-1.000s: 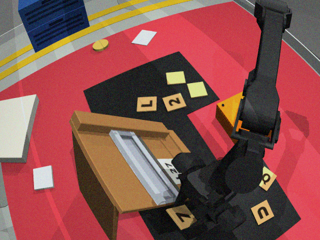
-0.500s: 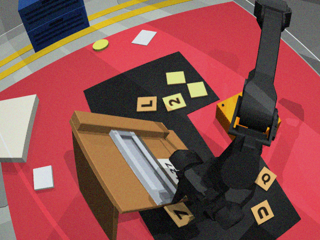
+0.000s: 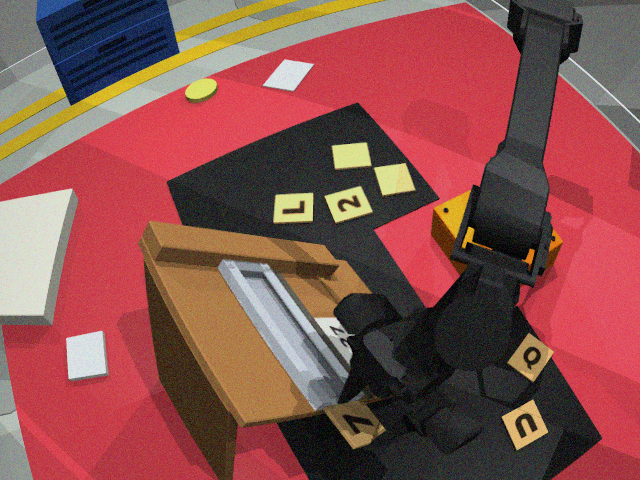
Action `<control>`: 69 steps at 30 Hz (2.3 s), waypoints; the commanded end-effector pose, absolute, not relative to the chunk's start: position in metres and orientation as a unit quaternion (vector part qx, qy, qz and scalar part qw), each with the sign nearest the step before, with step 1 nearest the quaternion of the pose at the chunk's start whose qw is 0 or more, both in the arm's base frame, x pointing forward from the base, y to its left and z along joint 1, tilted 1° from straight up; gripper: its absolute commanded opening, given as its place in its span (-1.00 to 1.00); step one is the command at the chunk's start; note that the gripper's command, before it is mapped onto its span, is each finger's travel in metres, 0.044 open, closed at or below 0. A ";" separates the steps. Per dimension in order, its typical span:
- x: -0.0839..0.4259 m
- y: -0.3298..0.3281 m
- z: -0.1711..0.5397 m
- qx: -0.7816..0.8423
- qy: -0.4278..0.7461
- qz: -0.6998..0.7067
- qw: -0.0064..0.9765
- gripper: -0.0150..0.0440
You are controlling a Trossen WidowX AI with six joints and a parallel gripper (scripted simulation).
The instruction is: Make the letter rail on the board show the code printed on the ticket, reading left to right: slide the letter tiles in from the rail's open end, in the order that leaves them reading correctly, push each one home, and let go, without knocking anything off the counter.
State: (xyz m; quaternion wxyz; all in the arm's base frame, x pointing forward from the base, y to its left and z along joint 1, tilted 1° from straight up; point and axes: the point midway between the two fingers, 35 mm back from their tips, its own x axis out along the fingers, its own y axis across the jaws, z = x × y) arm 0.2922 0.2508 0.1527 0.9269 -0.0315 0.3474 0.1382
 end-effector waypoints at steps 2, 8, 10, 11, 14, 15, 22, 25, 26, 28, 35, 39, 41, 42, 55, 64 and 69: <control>0.292 0.248 0.151 -0.035 0.349 0.140 0.926 -0.49; 0.293 0.246 0.151 -0.035 0.349 0.140 0.926 -0.49; 0.294 0.245 0.151 -0.035 0.349 0.140 0.926 -0.49; 0.294 0.244 0.151 -0.035 0.349 0.140 0.926 -0.49; 0.294 0.243 0.151 -0.035 0.349 0.140 0.926 -0.49; 0.294 0.242 0.151 -0.035 0.349 0.140 0.926 -0.49; 0.295 0.239 0.151 -0.035 0.349 0.140 0.926 -0.49; 0.296 0.237 0.151 -0.035 0.349 0.140 0.926 -0.49; 0.296 0.237 0.151 -0.035 0.349 0.140 0.926 -0.49; 0.296 0.236 0.151 -0.035 0.349 0.140 0.926 -0.49; 0.297 0.233 0.151 -0.035 0.348 0.140 0.926 -0.49; 0.298 0.231 0.151 -0.036 0.348 0.140 0.926 -0.49; 0.298 0.230 0.151 -0.036 0.348 0.140 0.926 -0.49; 0.298 0.229 0.151 -0.036 0.348 0.140 0.926 -0.49; 0.300 0.223 0.151 -0.036 0.348 0.140 0.926 -0.49; 0.302 0.219 0.151 -0.036 0.348 0.140 0.926 -0.49; 0.303 0.216 0.151 -0.036 0.348 0.140 0.926 -0.49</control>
